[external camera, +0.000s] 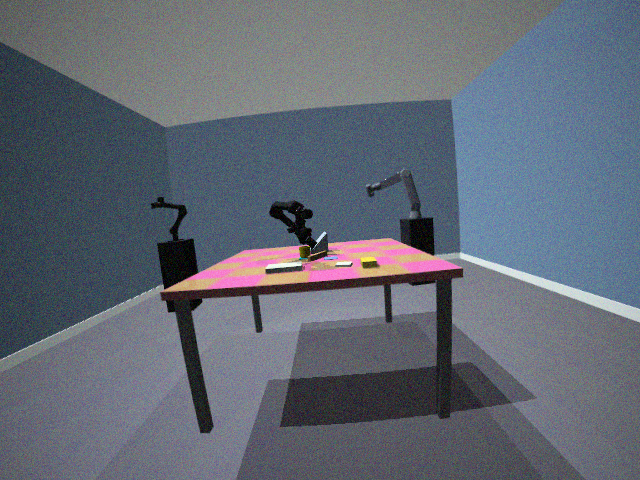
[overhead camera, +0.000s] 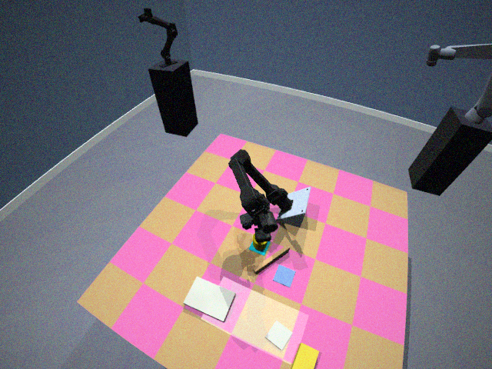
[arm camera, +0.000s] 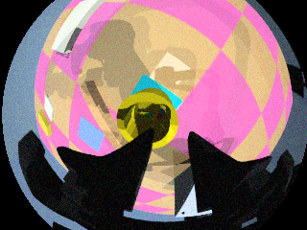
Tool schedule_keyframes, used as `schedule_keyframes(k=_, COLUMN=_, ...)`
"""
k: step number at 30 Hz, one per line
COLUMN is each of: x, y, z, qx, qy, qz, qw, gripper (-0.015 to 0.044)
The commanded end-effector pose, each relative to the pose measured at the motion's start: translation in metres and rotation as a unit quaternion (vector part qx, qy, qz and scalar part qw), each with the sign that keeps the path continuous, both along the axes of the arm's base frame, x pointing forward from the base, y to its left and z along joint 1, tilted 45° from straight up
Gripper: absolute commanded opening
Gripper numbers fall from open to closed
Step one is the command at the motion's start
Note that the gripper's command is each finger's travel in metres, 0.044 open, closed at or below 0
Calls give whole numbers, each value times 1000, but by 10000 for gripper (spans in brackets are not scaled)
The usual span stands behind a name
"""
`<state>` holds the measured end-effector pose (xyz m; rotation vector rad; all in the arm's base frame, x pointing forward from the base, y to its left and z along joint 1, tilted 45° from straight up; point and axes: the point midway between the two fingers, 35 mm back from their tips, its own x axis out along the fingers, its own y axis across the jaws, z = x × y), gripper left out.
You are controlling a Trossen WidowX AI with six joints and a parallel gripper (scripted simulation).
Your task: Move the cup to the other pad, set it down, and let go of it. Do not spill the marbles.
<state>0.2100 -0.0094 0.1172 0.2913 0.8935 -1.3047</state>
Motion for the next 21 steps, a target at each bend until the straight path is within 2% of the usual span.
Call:
schedule_keyframes(k=1, x=0, y=0, z=0, qx=0, qy=0, qz=0, qw=1000, gripper=225)
schedule_keyframes(k=9, x=0, y=3, z=3, qx=2, qy=0, qz=6, qw=1000, gripper=435)
schedule_keyframes(k=21, x=0, y=36, z=38, qx=30, qy=-4, qz=68, qw=997, gripper=440)
